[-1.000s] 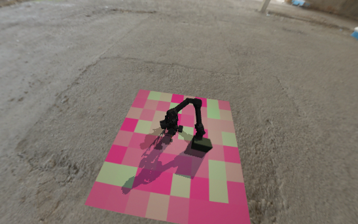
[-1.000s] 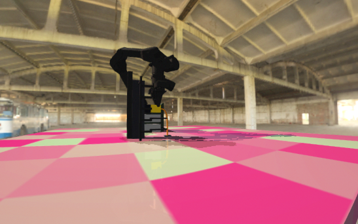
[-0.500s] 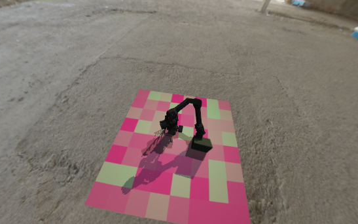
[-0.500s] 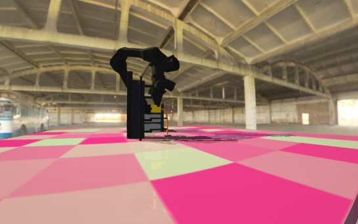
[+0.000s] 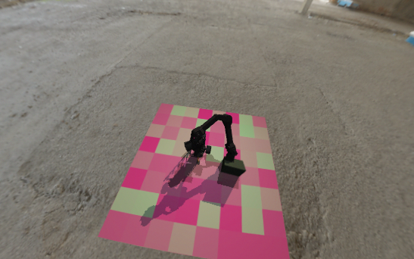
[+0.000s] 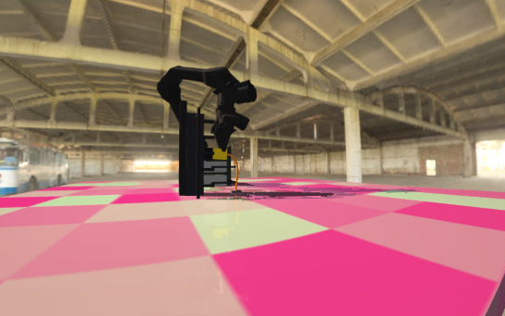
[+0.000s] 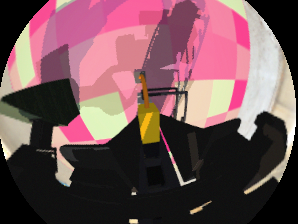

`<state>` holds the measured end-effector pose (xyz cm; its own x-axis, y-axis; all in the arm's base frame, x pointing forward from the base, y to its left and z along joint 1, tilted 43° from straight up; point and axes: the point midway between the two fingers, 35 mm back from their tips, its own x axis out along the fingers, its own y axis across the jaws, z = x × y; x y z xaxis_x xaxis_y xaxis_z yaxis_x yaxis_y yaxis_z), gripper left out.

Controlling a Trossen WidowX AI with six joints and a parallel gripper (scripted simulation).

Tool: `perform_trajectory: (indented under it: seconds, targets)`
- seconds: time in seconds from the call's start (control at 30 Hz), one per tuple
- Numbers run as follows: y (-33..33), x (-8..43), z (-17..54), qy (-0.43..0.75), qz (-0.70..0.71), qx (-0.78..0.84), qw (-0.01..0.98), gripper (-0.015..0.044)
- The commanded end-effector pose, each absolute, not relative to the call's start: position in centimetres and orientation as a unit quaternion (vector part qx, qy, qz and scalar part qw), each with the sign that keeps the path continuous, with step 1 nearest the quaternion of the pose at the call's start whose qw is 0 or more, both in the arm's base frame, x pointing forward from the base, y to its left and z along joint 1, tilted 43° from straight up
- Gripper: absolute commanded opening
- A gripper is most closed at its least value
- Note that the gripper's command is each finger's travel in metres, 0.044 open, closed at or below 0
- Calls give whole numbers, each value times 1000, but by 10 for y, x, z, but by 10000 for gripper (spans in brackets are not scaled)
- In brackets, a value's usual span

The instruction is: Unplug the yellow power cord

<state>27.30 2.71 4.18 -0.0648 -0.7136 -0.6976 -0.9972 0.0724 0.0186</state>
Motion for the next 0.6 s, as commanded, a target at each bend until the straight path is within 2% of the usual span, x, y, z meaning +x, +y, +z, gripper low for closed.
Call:
perform_trajectory:
  seconds: [0.0,0.4,0.57]
  targets:
    - [54,275,25,669,283,-624,290,0]
    - [71,275,15,668,284,-624,289,0]
    - [59,275,21,672,281,-620,293,131]
